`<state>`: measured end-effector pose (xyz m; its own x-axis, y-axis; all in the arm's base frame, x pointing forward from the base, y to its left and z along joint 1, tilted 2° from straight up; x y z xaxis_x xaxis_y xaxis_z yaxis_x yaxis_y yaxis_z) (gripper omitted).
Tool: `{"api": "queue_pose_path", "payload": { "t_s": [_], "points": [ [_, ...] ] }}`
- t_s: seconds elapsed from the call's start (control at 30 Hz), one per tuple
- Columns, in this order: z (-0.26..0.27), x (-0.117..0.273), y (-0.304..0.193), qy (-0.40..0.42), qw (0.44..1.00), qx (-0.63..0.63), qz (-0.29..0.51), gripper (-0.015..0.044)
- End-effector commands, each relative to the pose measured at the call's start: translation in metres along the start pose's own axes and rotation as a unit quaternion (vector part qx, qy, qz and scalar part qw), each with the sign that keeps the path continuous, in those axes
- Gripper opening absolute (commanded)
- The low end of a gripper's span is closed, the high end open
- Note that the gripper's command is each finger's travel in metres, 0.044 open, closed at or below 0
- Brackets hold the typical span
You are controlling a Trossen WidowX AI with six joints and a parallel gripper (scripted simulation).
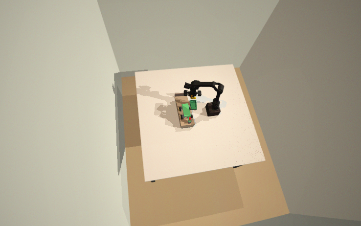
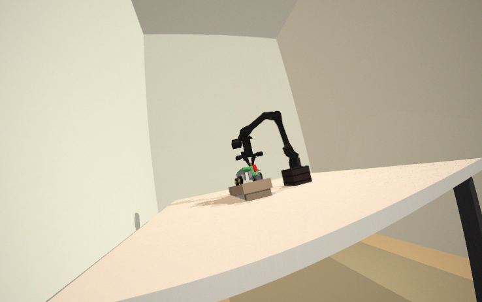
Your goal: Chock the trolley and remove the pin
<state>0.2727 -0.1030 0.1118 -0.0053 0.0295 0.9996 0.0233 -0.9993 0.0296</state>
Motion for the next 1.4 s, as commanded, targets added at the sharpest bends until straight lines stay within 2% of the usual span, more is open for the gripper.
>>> {"api": "queue_pose_path", "payload": {
  "t_s": [0.0, 0.5, 0.83, 1.2, 1.37],
  "points": [
    [0.0015, 0.0004, 0.002, -0.002, 0.997, -0.073, 0.006, 0.0],
    [0.0019, 0.0002, 0.0042, -0.013, 0.943, -0.332, 0.021, 0.0],
    [0.0018, 0.0001, 0.0057, -0.022, 0.87, -0.491, 0.029, 0.0],
    [0.0018, 0.0001, 0.0072, -0.035, 0.762, -0.646, 0.034, 0.0],
    [0.0018, 0.0001, 0.0073, -0.035, 0.755, -0.654, 0.035, 0.0]
  ]
}}
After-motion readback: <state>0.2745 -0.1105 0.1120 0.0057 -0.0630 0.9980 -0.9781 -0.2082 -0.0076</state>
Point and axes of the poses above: the point midway between the two fingers, 35 mm back from their tips, its own x axis back along the fingers, its own z axis across the jaws, y = z × x, the point moved 2 cm from there along x, back along the fingers, and after that the axes turned 2 degrees about x, right-handed, at the moved point
